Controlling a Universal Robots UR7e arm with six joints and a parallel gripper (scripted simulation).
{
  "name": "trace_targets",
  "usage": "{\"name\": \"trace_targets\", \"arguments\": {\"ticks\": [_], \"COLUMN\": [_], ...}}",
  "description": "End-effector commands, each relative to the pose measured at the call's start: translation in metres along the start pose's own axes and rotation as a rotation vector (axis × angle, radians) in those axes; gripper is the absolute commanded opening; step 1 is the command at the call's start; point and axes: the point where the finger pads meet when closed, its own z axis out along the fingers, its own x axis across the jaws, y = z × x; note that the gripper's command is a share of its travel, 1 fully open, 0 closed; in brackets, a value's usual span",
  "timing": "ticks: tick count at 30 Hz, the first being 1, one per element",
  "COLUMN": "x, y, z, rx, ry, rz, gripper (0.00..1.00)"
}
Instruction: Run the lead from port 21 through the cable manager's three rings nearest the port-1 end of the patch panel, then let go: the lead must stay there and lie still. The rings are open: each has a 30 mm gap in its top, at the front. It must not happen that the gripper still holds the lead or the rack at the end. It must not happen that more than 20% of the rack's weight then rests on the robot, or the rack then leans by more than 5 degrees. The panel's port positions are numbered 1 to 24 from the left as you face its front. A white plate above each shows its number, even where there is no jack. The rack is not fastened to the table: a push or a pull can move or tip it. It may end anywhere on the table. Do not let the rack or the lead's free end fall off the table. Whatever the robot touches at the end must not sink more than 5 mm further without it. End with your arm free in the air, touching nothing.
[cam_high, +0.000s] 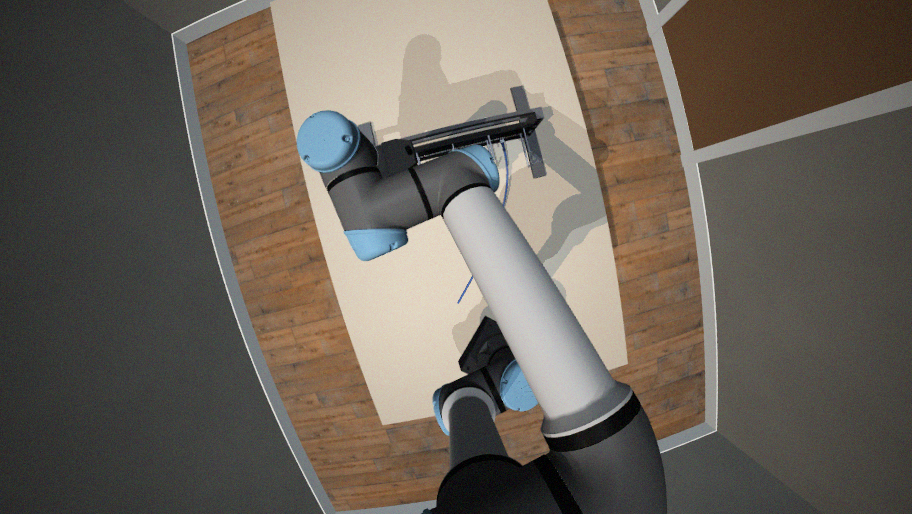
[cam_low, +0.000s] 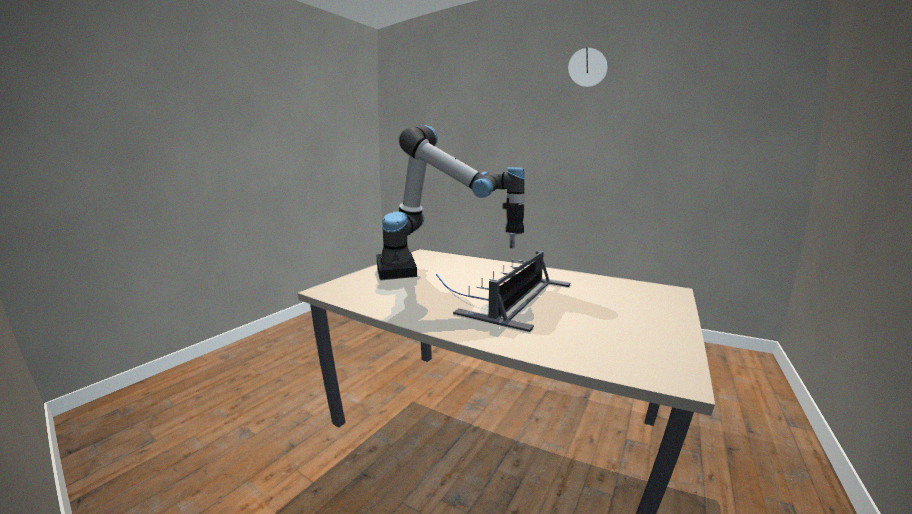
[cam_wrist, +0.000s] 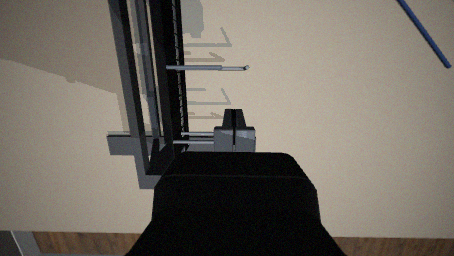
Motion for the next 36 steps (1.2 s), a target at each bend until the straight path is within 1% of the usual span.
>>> {"name": "trace_targets", "arguments": {"ticks": [1, 17, 29, 36], "x": [0.000, 0.000, 0.000, 0.000], "y": [0.000, 0.000, 0.000, 0.000], "z": [-0.001, 0.004, 0.015, 0.027], "rx": [0.000, 0.000, 0.000, 0.000], "ry": [-0.002, -0.002, -0.002, -0.002], "rz": [0.000, 0.000, 0.000, 0.000], "gripper": [0.00, 0.00, 0.00, 0.00]}}
